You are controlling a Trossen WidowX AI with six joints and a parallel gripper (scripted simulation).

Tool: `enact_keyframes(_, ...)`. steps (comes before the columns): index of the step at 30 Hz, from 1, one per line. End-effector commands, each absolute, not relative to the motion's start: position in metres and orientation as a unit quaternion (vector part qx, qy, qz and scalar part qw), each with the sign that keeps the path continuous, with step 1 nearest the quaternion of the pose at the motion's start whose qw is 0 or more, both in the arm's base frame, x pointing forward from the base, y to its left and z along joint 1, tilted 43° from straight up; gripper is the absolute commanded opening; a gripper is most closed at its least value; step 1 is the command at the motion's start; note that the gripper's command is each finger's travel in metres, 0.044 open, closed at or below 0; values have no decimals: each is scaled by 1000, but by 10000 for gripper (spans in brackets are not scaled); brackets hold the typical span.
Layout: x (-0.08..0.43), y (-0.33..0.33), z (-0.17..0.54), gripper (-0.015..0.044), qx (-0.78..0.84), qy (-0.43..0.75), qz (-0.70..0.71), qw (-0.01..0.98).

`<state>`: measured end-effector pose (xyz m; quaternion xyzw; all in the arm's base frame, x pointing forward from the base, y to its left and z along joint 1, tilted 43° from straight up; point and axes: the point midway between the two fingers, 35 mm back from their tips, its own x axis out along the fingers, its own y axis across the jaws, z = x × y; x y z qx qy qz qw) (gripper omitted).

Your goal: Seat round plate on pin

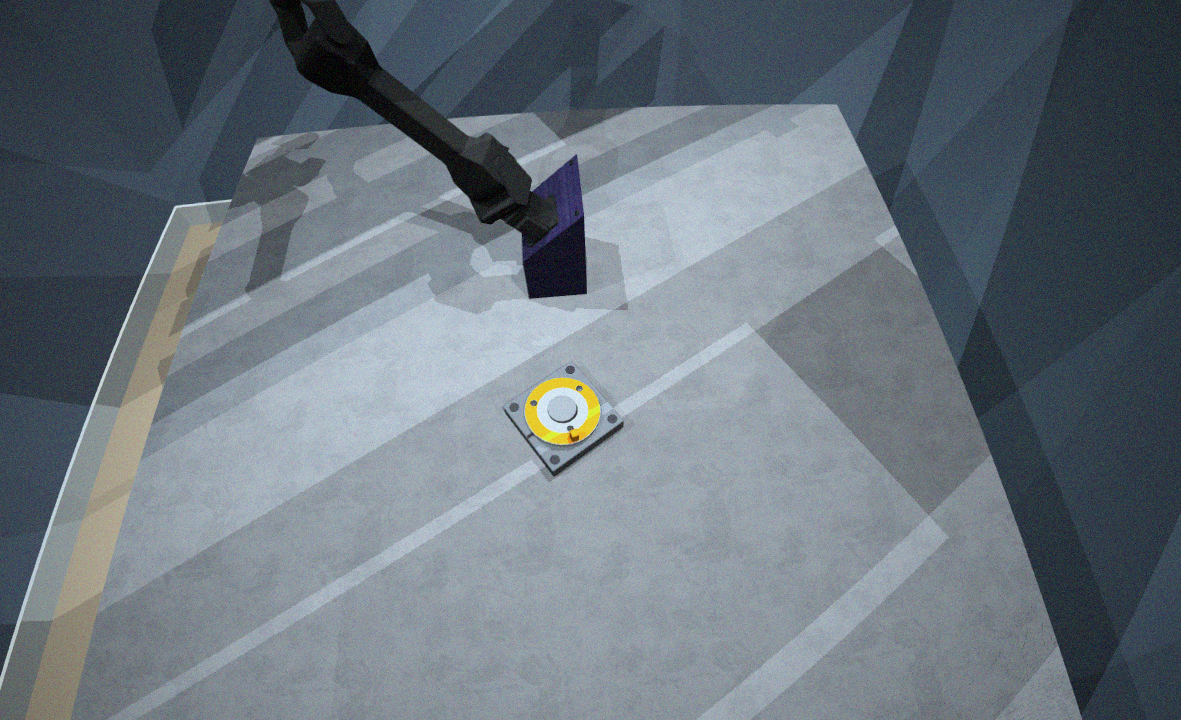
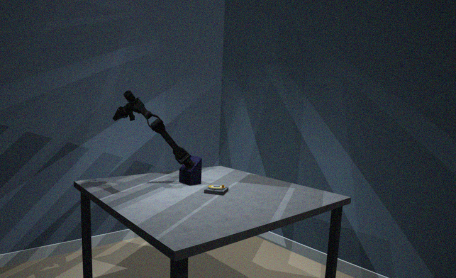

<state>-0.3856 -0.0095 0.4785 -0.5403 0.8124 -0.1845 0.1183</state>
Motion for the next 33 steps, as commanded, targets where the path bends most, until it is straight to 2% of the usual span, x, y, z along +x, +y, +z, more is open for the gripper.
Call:
enact_keyframes(1,-387,-7,478,374,-534,814,-193,121)
enact_keyframes(8,-424,120,436,190,-301,819,-462,156)
enact_keyframes(11,-412,151,433,111,-250,829,-483,130)
enact_keyframes(15,-399,244,396,6,-95,768,-626,96)
enact_keyframes(18,-386,283,379,0,-32,730,-679,73)
enact_keyframes(24,-314,394,317,0,154,565,-810,-37)
enact_keyframes(26,-301,401,311,0,177,563,-805,-51)
enact_keyframes(32,-187,474,241,0,324,348,-857,-196)
enact_keyframes(33,-183,475,239,0,327,345,-858,-196)
